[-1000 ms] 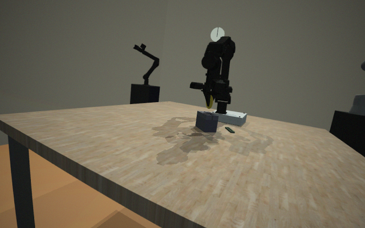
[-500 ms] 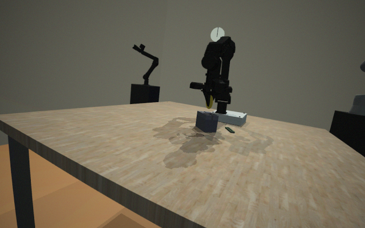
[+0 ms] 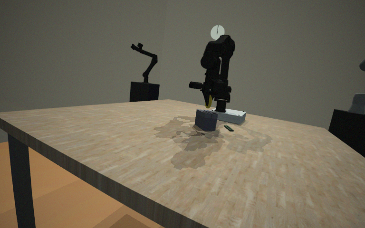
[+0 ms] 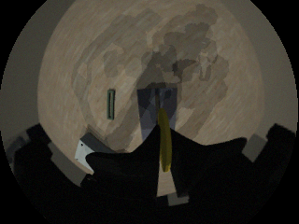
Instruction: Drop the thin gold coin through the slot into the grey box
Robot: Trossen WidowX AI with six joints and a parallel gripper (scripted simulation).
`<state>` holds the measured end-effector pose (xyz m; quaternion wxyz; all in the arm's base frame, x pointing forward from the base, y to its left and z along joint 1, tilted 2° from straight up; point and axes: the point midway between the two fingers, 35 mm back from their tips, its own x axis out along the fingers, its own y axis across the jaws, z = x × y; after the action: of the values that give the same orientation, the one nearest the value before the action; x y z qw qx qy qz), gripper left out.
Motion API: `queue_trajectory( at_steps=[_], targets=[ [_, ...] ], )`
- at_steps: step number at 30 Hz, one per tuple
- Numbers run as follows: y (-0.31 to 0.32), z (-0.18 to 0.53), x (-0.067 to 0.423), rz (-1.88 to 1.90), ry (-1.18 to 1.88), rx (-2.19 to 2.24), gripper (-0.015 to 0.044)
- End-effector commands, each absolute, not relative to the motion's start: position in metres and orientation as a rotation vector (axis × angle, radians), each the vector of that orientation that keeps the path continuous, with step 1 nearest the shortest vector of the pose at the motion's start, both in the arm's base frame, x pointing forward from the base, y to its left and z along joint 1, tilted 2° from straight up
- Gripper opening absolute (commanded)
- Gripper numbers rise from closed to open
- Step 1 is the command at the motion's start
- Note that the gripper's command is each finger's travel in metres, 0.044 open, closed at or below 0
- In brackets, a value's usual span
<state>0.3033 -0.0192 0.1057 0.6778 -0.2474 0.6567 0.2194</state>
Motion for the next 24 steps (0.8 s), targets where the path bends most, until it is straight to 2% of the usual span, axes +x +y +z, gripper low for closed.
queue_trajectory(
  at_steps=[1,24],
  targets=[
    [-0.019,0.1026,0.3017,0.491,1.48,-0.551,0.0],
    [-0.0193,0.0938,0.3024,0.502,1.478,-0.563,0.0]
  ],
)
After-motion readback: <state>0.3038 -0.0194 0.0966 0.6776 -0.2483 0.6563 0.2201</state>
